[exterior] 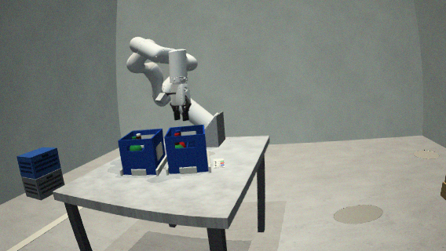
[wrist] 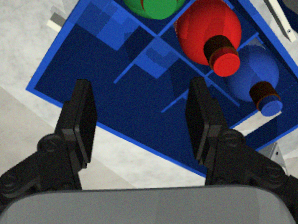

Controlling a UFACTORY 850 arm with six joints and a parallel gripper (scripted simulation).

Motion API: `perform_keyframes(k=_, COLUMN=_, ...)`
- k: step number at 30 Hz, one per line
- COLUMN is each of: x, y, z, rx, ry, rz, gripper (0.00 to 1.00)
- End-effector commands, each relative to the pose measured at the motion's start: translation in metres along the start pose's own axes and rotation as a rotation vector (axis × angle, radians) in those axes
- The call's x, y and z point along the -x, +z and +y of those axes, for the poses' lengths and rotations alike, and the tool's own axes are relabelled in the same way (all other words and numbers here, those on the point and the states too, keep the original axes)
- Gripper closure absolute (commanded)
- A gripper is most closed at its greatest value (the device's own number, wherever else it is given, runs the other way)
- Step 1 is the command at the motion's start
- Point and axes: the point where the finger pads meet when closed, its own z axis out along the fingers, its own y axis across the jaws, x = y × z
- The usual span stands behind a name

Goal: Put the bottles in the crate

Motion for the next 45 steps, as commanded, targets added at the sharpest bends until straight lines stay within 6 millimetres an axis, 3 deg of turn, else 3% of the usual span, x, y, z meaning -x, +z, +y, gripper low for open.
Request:
perform_keyframes(k=1, x=0.009, y=-0.005, z=-0.005, rx=-0.002, ry=0.001, rz=0.001, gripper=0.35)
perform_keyframes(k=45, x=0.173, y=-0.072, z=-0.087, rx=-0.002, ry=0.001, rz=0.000, gripper=0.35)
